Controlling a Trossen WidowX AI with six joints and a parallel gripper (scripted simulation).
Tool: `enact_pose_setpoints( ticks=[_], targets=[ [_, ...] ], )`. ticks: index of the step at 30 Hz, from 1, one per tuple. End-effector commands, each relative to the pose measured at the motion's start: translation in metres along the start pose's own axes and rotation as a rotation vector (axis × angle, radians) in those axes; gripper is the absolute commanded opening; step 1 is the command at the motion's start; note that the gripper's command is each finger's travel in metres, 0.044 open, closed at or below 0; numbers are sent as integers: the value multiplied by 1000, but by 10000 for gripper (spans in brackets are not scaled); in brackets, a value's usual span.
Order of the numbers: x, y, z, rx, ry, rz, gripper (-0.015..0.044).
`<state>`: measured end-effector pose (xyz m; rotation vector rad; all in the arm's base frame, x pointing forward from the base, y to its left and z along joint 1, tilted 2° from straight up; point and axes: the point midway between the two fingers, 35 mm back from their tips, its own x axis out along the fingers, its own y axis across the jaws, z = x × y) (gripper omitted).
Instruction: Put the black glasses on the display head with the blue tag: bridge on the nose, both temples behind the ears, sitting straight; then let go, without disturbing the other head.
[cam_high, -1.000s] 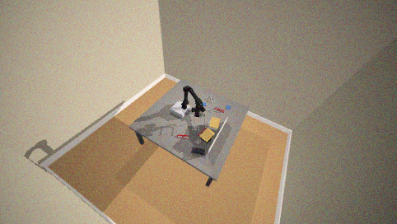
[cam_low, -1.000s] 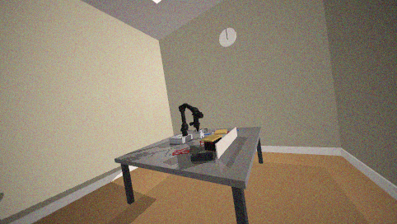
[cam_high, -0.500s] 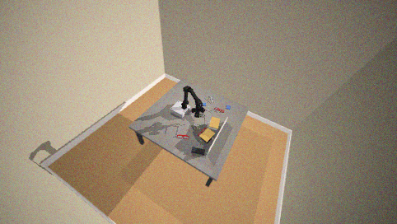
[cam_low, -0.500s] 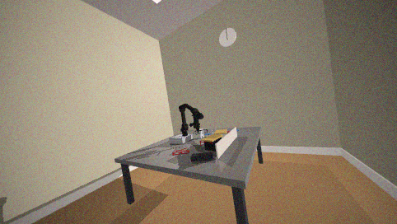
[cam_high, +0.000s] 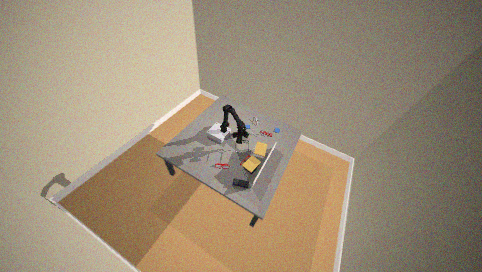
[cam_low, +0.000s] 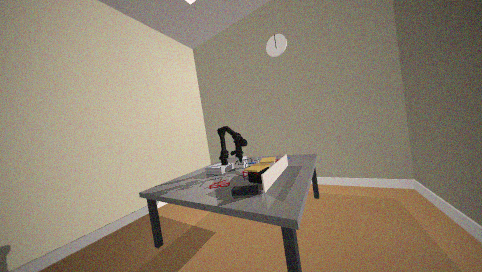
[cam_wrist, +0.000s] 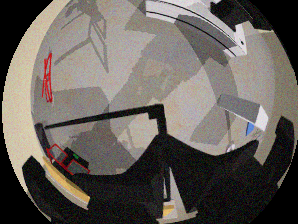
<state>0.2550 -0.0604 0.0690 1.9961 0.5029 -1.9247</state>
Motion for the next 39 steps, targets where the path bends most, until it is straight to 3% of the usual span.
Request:
enact_pose_setpoints(
  ticks=[1, 39],
  targets=[
    [6, -1, 1, 4, -5, -5, 0],
    [43, -1, 1, 4, -5, -5, 0]
  ],
)
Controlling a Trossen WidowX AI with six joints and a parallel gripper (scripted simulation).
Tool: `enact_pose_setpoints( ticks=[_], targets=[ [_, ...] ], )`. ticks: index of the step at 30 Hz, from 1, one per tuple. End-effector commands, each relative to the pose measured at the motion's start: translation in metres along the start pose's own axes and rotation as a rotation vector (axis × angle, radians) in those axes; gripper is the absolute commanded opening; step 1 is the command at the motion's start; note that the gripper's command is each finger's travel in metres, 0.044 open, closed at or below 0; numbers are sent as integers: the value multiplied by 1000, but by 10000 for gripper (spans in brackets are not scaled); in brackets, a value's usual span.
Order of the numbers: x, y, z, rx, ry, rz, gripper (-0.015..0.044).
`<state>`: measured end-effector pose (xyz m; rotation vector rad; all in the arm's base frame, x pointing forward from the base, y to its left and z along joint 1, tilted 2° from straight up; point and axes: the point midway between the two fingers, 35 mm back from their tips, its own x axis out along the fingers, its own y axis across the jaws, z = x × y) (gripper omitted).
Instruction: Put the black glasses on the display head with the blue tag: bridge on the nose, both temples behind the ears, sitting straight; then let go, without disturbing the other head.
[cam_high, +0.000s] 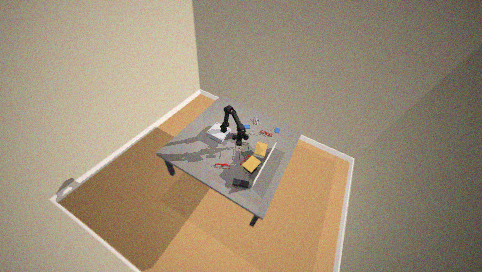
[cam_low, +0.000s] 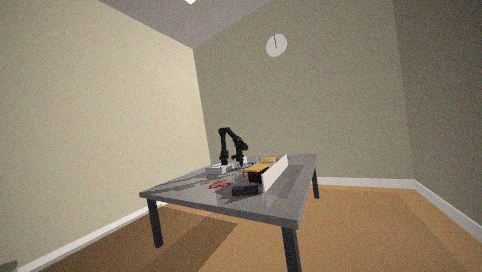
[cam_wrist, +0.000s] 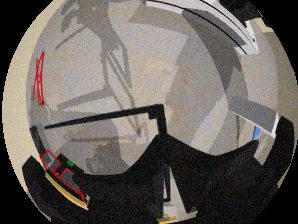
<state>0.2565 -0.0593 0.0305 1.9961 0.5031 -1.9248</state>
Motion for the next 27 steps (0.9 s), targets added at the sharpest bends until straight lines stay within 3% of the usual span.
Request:
enact_pose_setpoints(
  ticks=[1, 27],
  targets=[
    [6, -1, 1, 4, -5, -5, 0],
    [30, -4, 4, 4, -5, -6, 0]
  ],
)
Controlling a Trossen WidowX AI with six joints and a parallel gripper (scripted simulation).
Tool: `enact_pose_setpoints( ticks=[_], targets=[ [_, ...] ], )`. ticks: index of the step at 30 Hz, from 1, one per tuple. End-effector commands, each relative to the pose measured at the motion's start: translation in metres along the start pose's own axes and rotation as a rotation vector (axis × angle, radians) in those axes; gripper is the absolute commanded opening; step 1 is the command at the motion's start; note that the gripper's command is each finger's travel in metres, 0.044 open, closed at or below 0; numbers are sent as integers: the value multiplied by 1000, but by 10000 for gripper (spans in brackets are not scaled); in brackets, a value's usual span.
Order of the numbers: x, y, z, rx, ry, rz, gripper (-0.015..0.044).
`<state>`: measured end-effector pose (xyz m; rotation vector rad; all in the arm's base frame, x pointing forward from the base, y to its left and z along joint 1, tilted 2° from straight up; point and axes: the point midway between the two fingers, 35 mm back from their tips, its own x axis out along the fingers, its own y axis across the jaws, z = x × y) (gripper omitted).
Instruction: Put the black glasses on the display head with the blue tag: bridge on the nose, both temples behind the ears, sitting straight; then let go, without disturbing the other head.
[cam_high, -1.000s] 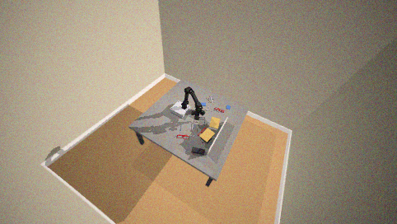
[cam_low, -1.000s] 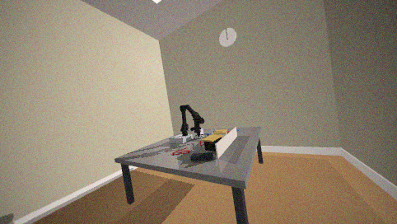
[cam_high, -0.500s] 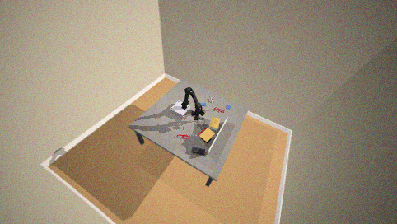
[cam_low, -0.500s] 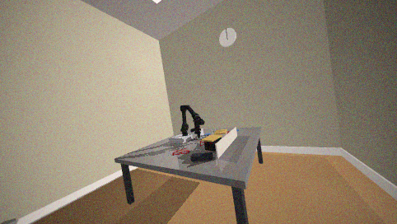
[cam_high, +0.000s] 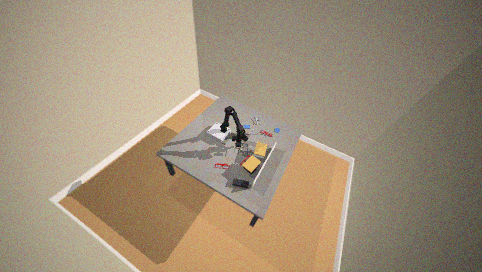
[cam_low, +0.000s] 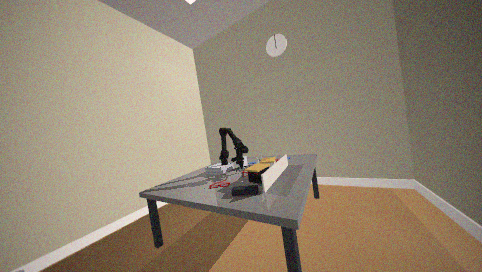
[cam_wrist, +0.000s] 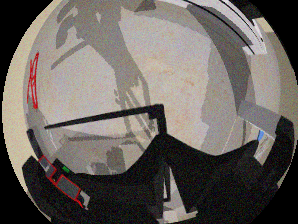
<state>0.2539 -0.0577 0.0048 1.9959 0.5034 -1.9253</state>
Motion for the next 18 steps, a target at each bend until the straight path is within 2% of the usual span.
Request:
enact_pose_setpoints(
  ticks=[1, 7, 11, 18],
  targets=[
    [6, -2, 2, 4, -5, -5, 0],
    [10, -2, 2, 4, -5, -5, 0],
    [6, -1, 1, 0, -1, -1, 105],
    [6, -1, 1, 0, -1, -1, 107]
  ],
)
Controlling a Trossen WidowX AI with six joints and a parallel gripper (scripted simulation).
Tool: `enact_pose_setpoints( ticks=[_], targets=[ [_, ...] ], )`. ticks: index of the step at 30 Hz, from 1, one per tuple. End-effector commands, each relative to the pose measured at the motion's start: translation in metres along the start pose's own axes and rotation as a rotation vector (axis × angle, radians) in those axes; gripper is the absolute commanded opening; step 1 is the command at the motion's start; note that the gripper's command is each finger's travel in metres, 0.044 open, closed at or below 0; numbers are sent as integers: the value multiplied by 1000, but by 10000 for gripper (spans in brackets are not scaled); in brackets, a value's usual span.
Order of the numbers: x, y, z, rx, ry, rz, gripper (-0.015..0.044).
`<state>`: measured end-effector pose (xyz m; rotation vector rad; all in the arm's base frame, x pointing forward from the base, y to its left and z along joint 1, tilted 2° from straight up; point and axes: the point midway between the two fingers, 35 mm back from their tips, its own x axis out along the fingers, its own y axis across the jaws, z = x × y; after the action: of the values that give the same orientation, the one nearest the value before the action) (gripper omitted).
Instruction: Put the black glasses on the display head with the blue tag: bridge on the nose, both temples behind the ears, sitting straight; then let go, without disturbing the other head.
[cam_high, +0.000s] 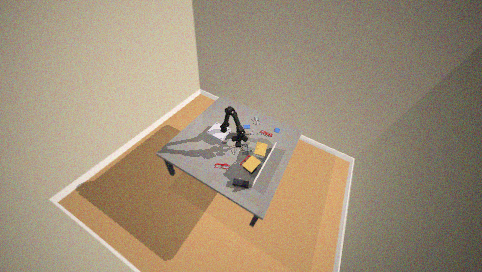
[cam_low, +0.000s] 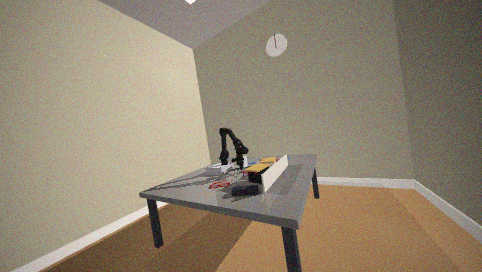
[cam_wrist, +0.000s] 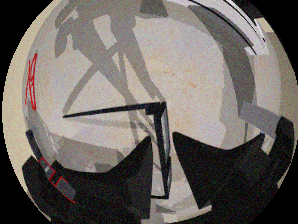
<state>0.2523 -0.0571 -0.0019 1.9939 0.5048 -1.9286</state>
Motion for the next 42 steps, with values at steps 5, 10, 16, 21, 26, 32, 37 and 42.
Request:
enact_pose_setpoints(
  ticks=[5, 10, 16, 21, 26, 32, 37, 42],
  targets=[
    [-2, 2, 0, 1, 1, 1, 107],
    [-4, 5, 0, 2, -1, 0, 107],
    [-7, 8, 1, 3, -2, -1, 107],
    [-9, 11, 1, 4, -3, -2, 107],
    [-45, 3, 0, 4, -3, -3, 107],
    [-50, 2, 0, -1, -1, -1, 134],
    [-50, 2, 0, -1, -1, -1, 200],
    [-51, 3, 0, -1, -2, -1, 200]
  ],
)
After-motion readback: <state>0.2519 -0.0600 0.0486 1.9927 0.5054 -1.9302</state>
